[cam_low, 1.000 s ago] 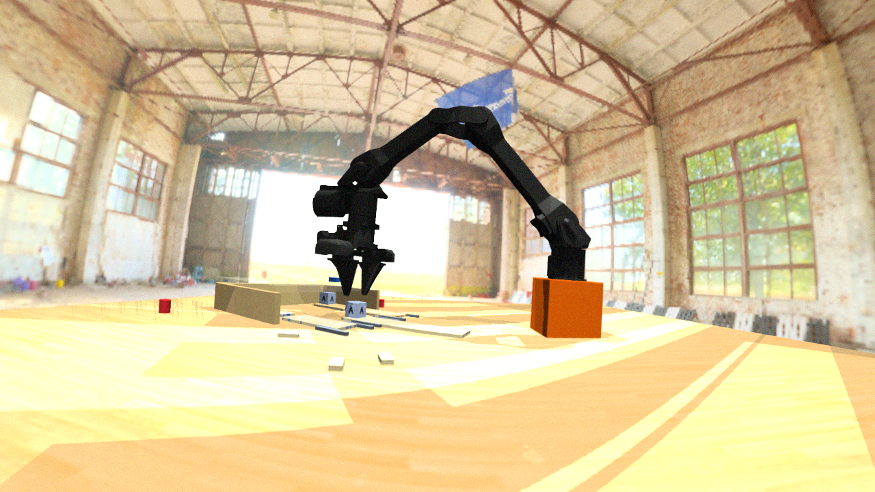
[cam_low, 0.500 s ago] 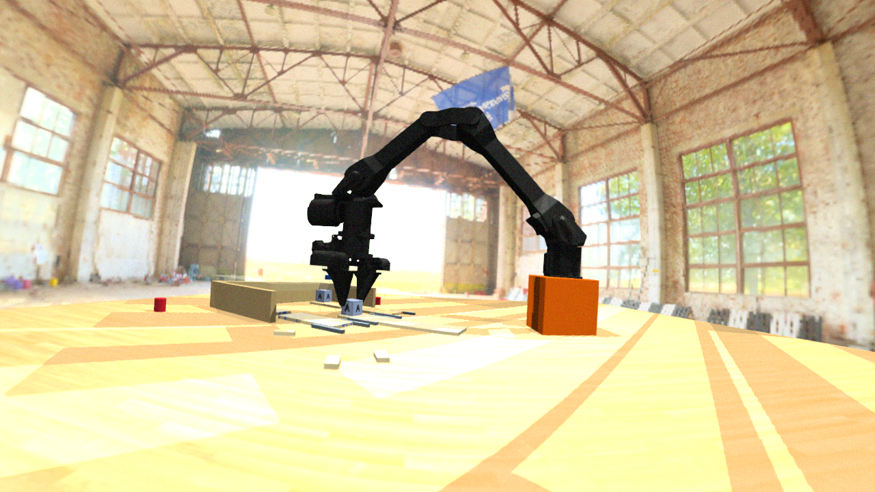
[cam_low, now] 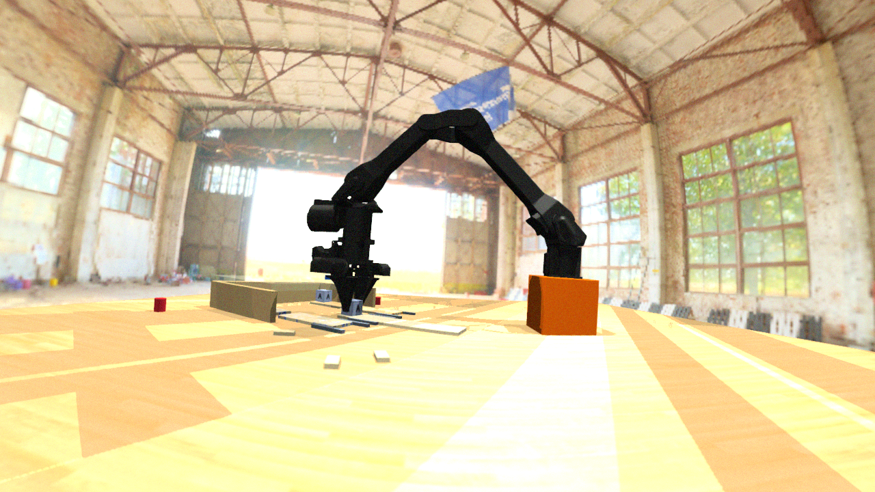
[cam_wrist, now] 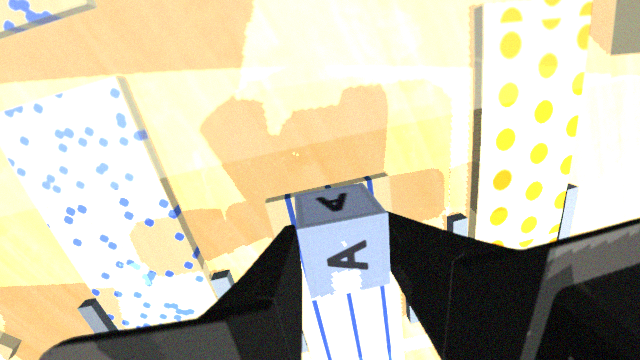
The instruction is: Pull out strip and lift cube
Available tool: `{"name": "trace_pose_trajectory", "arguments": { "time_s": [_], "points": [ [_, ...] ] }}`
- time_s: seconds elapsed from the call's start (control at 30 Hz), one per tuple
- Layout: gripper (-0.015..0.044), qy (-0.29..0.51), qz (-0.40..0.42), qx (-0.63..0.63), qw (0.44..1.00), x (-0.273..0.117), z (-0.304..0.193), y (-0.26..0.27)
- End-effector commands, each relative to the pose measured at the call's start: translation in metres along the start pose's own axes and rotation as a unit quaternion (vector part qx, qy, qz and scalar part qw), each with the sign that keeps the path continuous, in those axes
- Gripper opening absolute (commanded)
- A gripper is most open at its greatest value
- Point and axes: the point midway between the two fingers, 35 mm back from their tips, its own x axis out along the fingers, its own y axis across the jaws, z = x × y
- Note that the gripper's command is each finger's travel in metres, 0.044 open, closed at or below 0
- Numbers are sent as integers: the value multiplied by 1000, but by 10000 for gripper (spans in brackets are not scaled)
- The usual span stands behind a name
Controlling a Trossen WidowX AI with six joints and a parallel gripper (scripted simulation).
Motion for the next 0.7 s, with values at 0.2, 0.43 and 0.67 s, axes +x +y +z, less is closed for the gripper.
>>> {"name": "trace_pose_trajectory", "arguments": {
  "time_s": [0.2,0.43,0.67],
  "points": [
    [20,0,0,0,1000,-1,0,0],
    [0,0,-1,-1,1000,-19,-22,-8],
    [0,1,-2,-1,1000,-37,-47,-17]
  ]
}}
